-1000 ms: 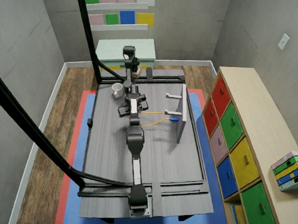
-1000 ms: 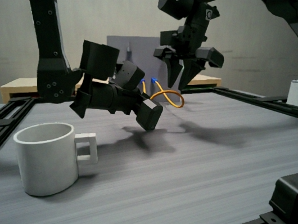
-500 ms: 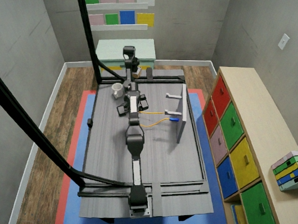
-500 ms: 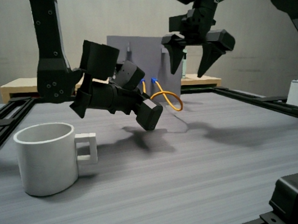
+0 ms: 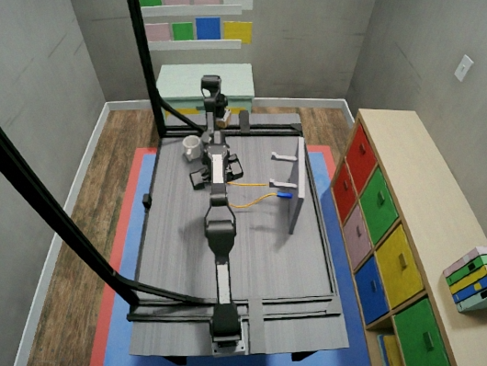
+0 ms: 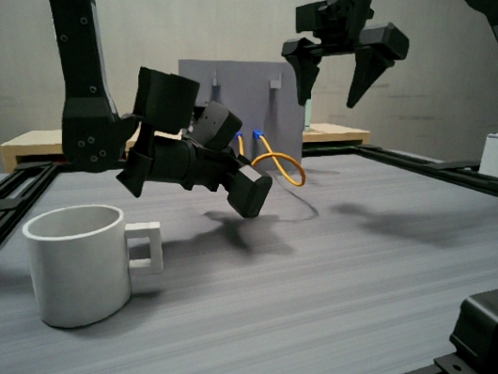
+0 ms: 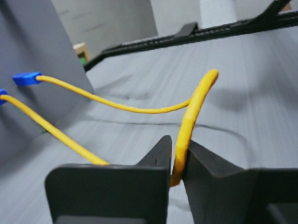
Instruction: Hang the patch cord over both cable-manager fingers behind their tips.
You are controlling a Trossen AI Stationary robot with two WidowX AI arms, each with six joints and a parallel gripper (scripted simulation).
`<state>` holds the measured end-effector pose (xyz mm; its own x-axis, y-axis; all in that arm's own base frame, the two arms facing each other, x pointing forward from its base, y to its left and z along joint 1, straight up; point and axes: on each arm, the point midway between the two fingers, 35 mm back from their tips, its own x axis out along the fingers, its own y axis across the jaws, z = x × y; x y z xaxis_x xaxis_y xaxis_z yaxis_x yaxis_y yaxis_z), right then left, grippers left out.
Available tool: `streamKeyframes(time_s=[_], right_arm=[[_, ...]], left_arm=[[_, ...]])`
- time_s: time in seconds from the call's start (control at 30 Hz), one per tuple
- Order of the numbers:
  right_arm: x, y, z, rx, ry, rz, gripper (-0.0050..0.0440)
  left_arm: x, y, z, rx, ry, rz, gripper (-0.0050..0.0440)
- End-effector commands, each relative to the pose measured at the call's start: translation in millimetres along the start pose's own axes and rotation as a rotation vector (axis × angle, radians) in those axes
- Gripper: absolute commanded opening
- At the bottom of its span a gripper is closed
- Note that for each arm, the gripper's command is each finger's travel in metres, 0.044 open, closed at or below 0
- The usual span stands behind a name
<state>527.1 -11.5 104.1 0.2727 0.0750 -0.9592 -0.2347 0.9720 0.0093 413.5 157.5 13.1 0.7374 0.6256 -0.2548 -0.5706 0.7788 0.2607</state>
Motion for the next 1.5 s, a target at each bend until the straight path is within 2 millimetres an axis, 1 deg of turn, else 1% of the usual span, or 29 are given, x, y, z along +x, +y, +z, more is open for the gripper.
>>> streamKeyframes(time_s=[0.0, 0.07, 0.13, 0.23, 0.4, 0.5, 0.6, 0.77, 0.83, 0.87, 1.47], right_arm=[[-38.9, 6.8, -1.2, -0.006, -0.042, -0.015, 0.044], [-54.3, 12.0, -11.6, -0.004, -0.036, -0.016, 0.044], [-54.3, 12.0, -11.6, -0.004, -0.036, -0.016, 0.044], [-78.6, 21.2, -31.6, -0.003, -0.028, -0.018, 0.044], [-105.0, 32.9, -60.1, -0.002, -0.018, -0.02, 0.044], [-118.7, 40.1, -79.4, -0.002, -0.011, -0.02, 0.044], [-125.2, 43.9, -89.7, -0.002, -0.008, -0.02, 0.044], [-126.0, 43.4, -91.2, -0.002, -0.008, -0.019, 0.044], [-123.5, 42.6, -88.7, -0.003, -0.006, -0.017, 0.044], [-123.5, 42.6, -88.7, -0.003, -0.006, -0.017, 0.044], [-123.5, 42.6, -88.7, -0.003, -0.006, -0.017, 0.044]], left_arm=[[1.6, 0.7, 11.2, -0.012, -0.025, 0.002, 0.0025], [1.6, 0.7, 11.2, -0.012, -0.025, 0.002, 0.0025], [1.6, 0.7, 11.2, -0.012, -0.025, 0.002, 0.0025], [1.6, 0.7, 11.2, -0.012, -0.025, 0.002, 0.0025], [1.6, 0.7, 11.2, -0.012, -0.025, 0.002, 0.0025], [1.6, 0.7, 11.2, -0.012, -0.025, 0.002, 0.0025], [1.6, 0.7, 11.2, -0.012, -0.025, 0.002, 0.0025], [1.6, 0.7, 11.2, -0.012, -0.025, 0.002, 0.0025], [1.6, 0.7, 11.2, -0.012, -0.025, 0.002, 0.0025], [4.0, 0.1, 15.7, -0.018, -0.036, 0.003, 0.0025], [3.3, 0.3, 13.8, -0.014, -0.031, 0.0, 0.0025]])
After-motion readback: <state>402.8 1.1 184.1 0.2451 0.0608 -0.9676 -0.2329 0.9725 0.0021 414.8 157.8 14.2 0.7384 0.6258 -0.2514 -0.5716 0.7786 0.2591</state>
